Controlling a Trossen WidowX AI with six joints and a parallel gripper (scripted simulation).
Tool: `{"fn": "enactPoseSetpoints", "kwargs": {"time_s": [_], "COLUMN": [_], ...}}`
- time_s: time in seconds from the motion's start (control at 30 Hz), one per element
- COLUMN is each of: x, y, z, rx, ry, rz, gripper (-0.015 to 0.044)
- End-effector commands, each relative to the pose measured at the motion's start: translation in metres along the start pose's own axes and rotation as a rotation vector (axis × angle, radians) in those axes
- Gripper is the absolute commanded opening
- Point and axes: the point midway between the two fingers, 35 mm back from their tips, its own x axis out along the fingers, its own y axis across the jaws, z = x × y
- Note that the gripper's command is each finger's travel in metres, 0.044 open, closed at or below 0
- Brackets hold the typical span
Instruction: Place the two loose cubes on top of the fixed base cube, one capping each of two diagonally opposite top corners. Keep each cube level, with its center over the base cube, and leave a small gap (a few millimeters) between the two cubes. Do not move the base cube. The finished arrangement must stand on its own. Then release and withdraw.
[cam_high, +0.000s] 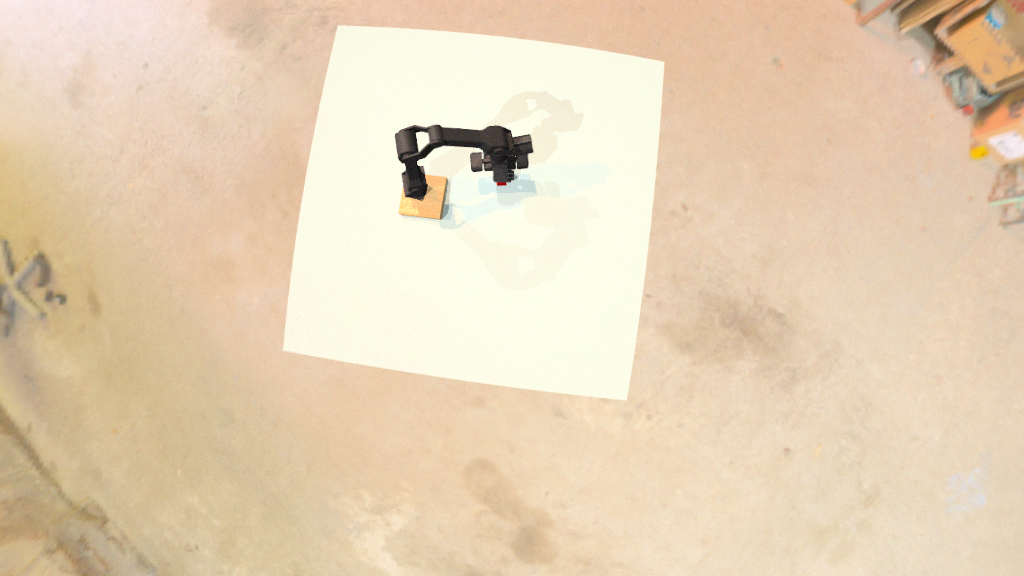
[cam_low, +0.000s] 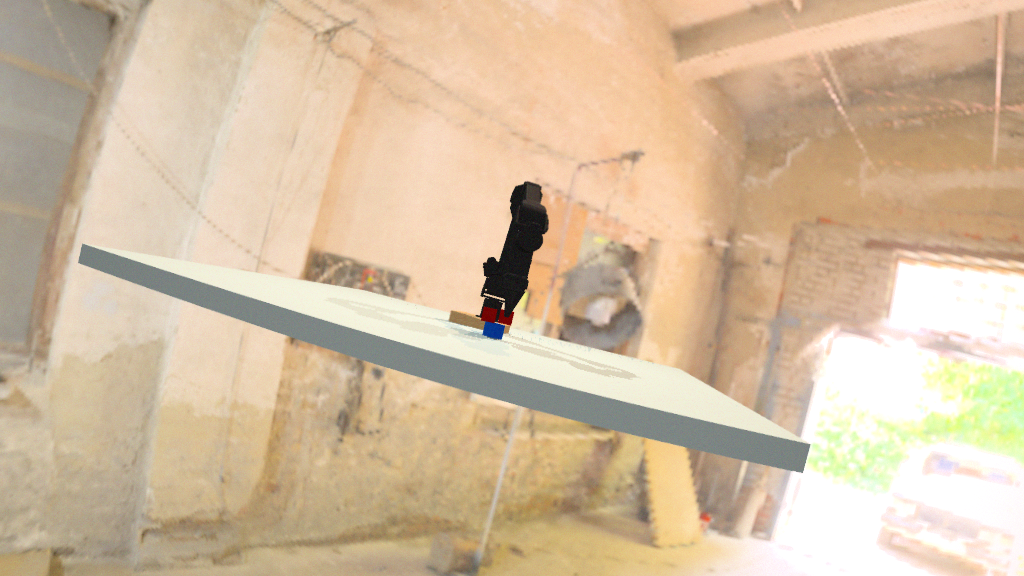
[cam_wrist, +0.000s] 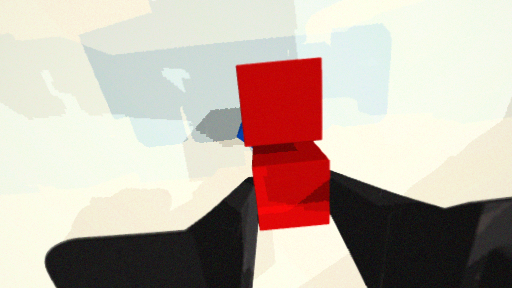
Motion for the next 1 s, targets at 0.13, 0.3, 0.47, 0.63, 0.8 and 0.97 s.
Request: {"fn": "enactPoseSetpoints", "kwargs": {"time_s": [0.13, 0.3, 0.47, 0.63, 0.8, 0.97], "x": [0.002, 0.002, 0.002, 0.002, -0.004, -0.012], "y": [0.0, 0.0, 0.0, 0.0, 0.0, 0.0], "z": [0.0, 0.0, 0.0, 0.0, 0.0, 0.0], "rx": [-0.005, -0.005, -0.005, -0.005, -0.002, 0.0], "ry": [-0.003, -0.003, -0.003, -0.003, -0.001, 0.0], "rz": [0.0, 0.0, 0.0, 0.0, -0.001, -0.001], "gripper": [0.0105, 0.0105, 0.0131, 0.0205, 0.0205, 0.0205]}}
